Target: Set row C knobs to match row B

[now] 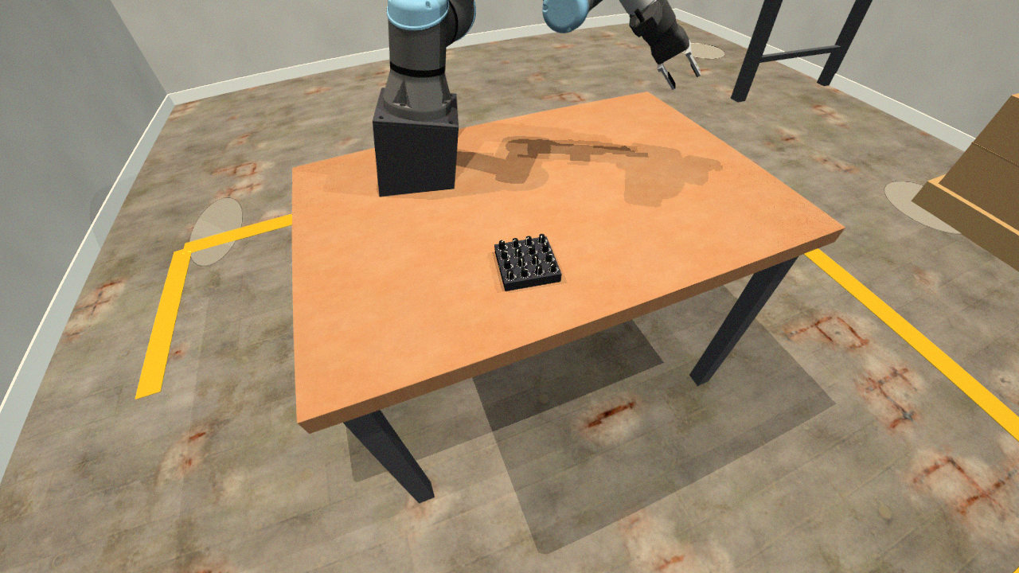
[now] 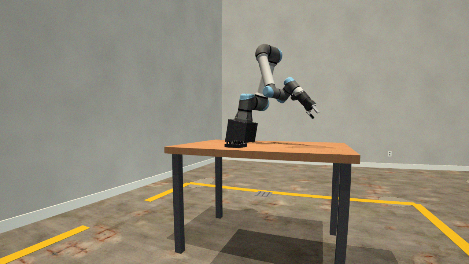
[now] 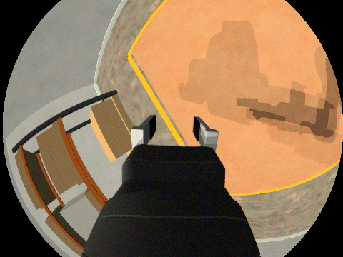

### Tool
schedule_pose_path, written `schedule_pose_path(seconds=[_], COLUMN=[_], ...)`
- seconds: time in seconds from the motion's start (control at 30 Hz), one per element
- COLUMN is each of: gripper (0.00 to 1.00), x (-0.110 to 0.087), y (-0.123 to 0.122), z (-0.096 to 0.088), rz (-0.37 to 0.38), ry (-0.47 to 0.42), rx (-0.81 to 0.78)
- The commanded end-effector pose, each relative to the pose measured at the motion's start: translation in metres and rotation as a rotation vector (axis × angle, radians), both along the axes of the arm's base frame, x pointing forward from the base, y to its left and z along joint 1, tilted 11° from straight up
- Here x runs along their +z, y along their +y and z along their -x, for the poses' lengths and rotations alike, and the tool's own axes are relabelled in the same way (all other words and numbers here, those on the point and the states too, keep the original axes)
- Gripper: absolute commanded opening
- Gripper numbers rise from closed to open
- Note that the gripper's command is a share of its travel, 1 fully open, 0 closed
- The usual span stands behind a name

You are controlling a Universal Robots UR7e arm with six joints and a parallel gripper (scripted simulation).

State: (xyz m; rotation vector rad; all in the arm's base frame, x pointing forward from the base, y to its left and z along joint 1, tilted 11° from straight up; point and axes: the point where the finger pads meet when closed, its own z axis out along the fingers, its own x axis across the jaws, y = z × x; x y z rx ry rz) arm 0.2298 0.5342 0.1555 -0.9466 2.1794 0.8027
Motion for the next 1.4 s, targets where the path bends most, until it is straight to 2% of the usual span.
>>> schedule_pose_path(seconds=[0.0, 0.63, 0.8, 1.03, 1.1, 1.37], gripper=[1.0, 1.0, 1.0, 1.0, 1.0, 1.0], x=[0.001, 0.001, -0.002, -0.015, -0.015, -0.045], y=[0.0, 0.0, -0.004, -0.024, -0.024, -0.078], z=[0.0, -0.001, -0.007, -0.035, -0.035, -0.093], rz=[-0.001, -0.002, 0.011, 0.075, 0.075, 0.225], ry=[-0.001, -0.002, -0.01, -0.043, -0.043, -0.1], rx=[0.0, 0.0, -0.001, -0.006, -0.006, -0.003])
